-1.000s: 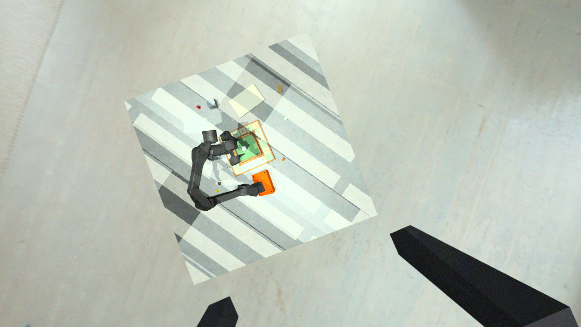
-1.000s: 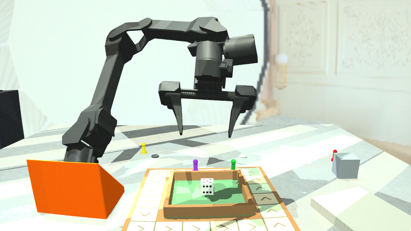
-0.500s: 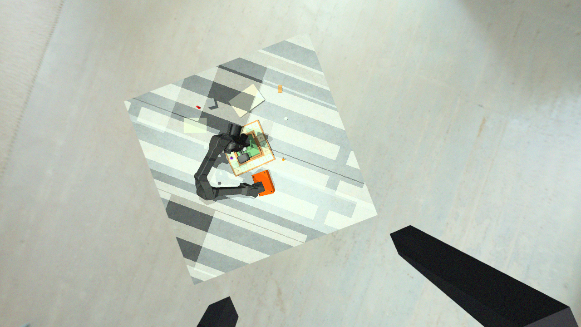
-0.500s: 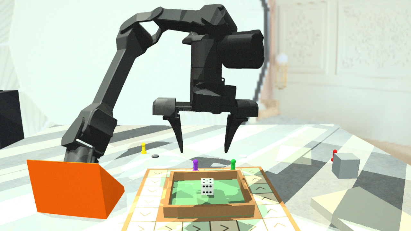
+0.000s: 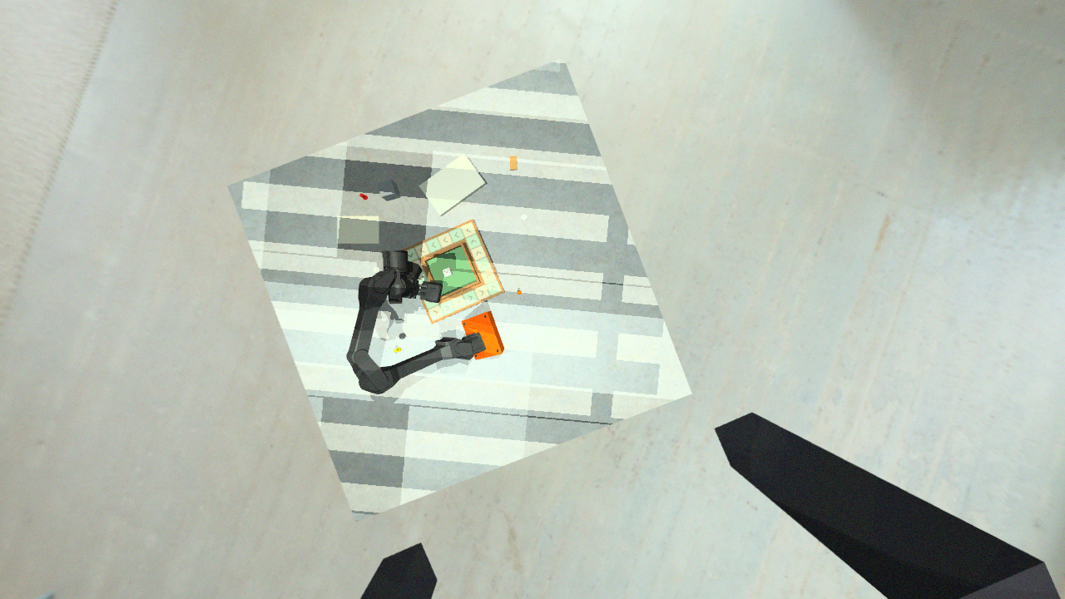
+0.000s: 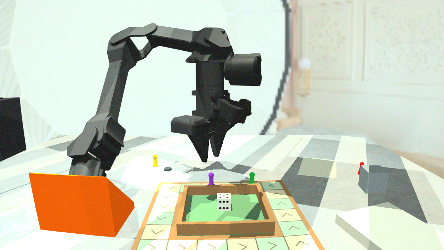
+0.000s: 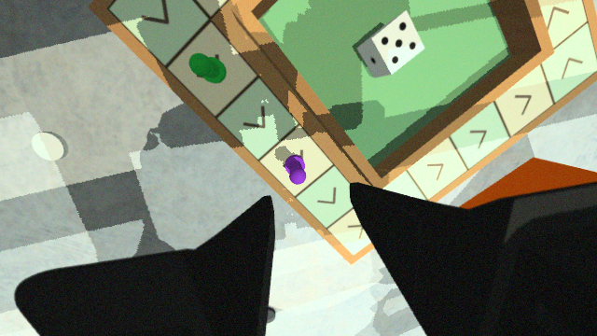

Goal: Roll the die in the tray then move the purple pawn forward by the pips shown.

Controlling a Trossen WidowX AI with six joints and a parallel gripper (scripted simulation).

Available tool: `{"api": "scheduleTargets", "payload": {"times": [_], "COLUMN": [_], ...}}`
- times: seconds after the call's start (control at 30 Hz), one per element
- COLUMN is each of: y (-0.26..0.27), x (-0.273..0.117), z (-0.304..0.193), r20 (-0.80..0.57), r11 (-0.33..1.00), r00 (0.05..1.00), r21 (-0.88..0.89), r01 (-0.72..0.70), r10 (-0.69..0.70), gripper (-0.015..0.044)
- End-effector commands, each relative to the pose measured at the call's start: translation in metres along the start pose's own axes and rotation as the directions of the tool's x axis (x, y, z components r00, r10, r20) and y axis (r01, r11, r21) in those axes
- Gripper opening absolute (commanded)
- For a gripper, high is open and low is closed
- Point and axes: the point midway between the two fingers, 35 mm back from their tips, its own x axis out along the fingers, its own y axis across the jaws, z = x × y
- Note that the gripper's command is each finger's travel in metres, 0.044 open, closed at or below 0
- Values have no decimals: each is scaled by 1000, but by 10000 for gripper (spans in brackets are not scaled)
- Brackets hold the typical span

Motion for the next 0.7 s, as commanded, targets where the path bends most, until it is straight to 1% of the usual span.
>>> {"api": "scheduleTargets", "payload": {"times": [0.0,0.13,0.23,0.67], "y": [2,3,3,4], "x": [1,2,15,31], "z": [-3,-2,-2,-1], "r20": [0,0,0,0], "r11": [999,999,999,999], "r00": [1000,1000,1000,1000], "r21": [-37,-37,-37,-37], "r01": [-9,-9,-9,-9], "r10": [9,9,9,9], "gripper": [200,200,200,200]}}
